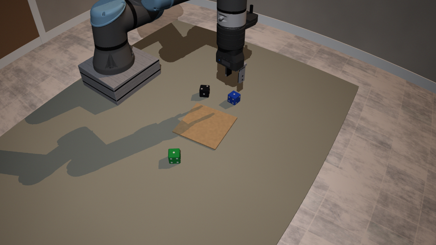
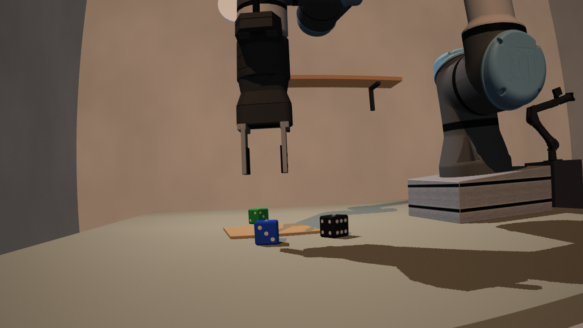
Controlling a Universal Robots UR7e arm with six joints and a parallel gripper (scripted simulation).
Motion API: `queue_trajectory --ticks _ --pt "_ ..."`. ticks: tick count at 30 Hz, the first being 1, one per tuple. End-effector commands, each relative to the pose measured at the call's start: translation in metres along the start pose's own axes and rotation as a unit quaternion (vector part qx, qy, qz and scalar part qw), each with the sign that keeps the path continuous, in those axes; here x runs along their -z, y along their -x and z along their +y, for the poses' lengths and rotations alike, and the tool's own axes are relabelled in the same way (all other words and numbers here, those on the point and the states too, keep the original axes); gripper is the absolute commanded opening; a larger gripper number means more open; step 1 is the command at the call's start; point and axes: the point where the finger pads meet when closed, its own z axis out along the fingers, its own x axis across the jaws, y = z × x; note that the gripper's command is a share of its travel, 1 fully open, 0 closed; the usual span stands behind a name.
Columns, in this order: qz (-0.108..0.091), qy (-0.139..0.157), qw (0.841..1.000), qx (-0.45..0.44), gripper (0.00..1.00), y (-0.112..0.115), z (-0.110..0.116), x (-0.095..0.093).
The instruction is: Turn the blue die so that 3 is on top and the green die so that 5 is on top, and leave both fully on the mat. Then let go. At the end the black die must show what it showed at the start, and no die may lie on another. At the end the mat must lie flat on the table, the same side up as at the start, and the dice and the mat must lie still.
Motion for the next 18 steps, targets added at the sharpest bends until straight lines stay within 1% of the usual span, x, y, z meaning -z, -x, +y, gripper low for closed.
queue_trajectory --ticks 1,9,18 --pt "0.001 0.0 1.0 0.0 0.87 0.0 0.0 0.0" --pt "0.001 0.0 1.0 0.0 0.87 0.0 0.0 -0.004" --pt "0.001 0.0 1.0 0.0 0.87 -0.001 0.0 -0.015"
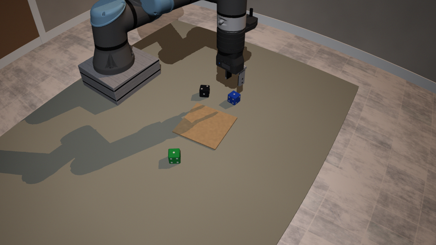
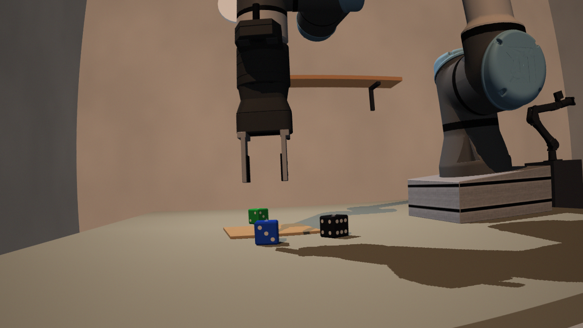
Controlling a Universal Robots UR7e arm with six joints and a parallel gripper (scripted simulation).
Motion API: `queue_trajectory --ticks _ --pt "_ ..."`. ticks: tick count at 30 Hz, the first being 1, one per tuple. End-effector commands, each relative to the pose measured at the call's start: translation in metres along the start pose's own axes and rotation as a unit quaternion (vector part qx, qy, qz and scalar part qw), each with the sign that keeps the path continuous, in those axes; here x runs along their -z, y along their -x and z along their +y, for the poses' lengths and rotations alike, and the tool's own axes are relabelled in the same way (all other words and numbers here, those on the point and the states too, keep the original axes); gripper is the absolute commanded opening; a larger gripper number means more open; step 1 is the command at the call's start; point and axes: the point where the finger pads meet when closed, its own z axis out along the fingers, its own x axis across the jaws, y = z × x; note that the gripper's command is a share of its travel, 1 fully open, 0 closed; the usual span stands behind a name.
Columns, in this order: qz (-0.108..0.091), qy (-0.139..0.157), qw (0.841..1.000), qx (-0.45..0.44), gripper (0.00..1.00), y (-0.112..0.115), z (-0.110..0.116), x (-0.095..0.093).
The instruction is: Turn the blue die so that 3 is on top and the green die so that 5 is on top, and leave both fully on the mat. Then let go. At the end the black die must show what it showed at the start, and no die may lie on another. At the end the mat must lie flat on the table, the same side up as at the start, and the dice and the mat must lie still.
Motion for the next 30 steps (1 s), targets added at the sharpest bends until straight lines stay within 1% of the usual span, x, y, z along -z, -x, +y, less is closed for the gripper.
queue_trajectory --ticks 1,21,30 --pt "0.0 0.0 1.0 0.0 0.87 0.0 0.0 -0.006" --pt "0.0 0.0 1.0 0.0 0.87 -0.001 0.0 -0.034" --pt "0.0 0.0 1.0 0.0 0.87 -0.001 0.0 -0.04"
